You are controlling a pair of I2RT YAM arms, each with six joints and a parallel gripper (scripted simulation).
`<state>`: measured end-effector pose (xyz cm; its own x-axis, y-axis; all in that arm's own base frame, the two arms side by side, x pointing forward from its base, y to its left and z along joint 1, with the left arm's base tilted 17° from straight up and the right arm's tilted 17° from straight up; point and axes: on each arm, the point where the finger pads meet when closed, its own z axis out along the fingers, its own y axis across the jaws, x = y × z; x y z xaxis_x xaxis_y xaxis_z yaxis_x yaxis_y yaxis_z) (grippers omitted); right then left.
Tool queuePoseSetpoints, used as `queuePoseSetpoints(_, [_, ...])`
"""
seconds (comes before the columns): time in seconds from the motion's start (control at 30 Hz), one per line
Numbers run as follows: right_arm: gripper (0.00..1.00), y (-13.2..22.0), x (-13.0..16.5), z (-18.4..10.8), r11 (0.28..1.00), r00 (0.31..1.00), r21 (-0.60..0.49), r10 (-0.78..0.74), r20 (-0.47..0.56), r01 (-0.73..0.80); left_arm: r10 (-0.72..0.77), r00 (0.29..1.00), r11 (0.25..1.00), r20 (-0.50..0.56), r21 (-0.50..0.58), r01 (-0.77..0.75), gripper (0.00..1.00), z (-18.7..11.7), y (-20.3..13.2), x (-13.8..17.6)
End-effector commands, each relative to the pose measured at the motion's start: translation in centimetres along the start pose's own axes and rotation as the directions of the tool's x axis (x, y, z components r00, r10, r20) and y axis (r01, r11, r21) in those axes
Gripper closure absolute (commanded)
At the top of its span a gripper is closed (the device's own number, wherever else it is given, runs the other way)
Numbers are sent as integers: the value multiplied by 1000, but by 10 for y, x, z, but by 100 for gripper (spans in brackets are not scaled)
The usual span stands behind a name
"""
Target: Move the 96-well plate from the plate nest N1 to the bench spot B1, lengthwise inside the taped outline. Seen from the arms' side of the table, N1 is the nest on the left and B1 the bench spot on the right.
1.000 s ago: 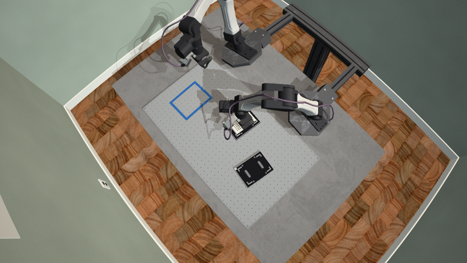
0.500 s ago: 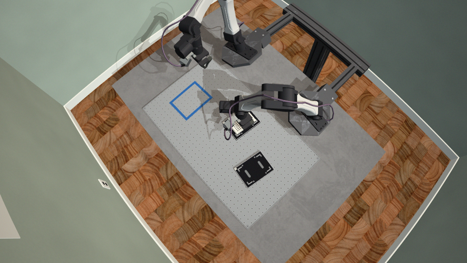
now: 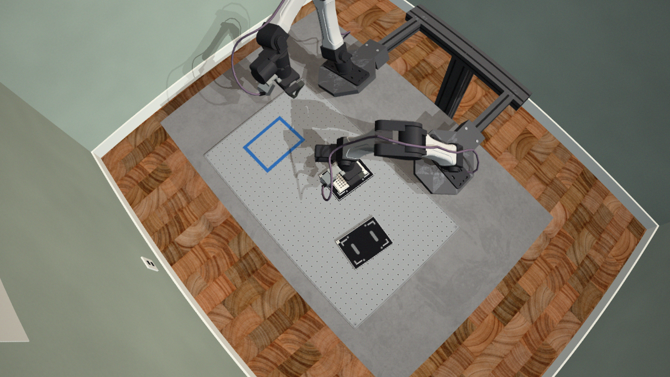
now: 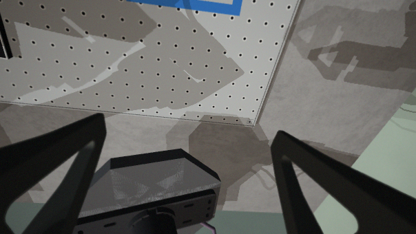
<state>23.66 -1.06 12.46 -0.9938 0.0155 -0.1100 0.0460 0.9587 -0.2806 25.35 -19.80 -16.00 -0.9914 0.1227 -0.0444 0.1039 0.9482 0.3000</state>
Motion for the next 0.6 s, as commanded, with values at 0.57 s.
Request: queuePoseSetpoints(0.57, [0,0,11,7,1000,999,15,-11,-48,11,-3,1000,1000,5,-4,3,100,10,3,-2])
